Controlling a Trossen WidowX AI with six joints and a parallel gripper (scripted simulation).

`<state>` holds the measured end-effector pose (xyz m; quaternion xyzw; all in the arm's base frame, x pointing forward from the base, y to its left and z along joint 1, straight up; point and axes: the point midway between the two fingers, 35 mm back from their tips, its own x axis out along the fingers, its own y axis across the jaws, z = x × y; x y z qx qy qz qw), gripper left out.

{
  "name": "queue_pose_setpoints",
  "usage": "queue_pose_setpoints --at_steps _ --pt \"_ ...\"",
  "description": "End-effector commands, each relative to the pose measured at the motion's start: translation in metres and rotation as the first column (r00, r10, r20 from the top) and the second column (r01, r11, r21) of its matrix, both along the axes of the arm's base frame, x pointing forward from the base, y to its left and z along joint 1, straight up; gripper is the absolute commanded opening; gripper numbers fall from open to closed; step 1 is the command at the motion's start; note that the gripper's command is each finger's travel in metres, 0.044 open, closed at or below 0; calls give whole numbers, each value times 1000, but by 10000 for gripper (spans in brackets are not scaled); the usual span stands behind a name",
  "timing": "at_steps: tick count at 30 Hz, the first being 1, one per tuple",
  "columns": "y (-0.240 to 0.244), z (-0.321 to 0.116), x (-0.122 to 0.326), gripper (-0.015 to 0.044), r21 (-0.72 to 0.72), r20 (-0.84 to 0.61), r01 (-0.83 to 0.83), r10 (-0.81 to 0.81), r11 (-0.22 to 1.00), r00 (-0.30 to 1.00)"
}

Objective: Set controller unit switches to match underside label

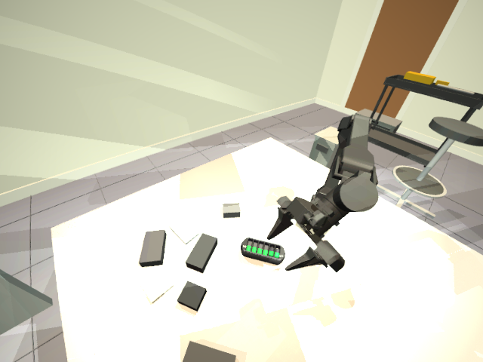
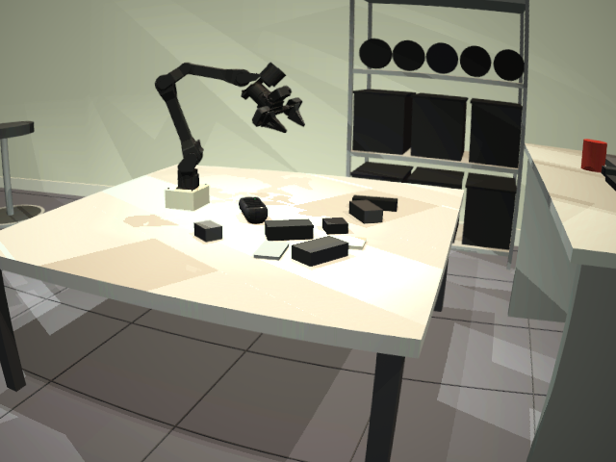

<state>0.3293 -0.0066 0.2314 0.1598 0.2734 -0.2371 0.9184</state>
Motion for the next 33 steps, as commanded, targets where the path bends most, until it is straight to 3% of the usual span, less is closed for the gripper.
queue_pose_setpoints --at_steps 1,5,15,23,33 --pt "0 0 0 374 0 0 0 0 1000 1000" --pt "-7 -9 -3 269 13 -28 8 -8 1000 1000" --pt "-73 -135 -84 6 305 -388 230 -100 924 916" --pt "-67 -198 -159 0 574 -534 456 -112 680 838" --pt "-68 -206 -159 0 579 -536 461 -112 673 837"
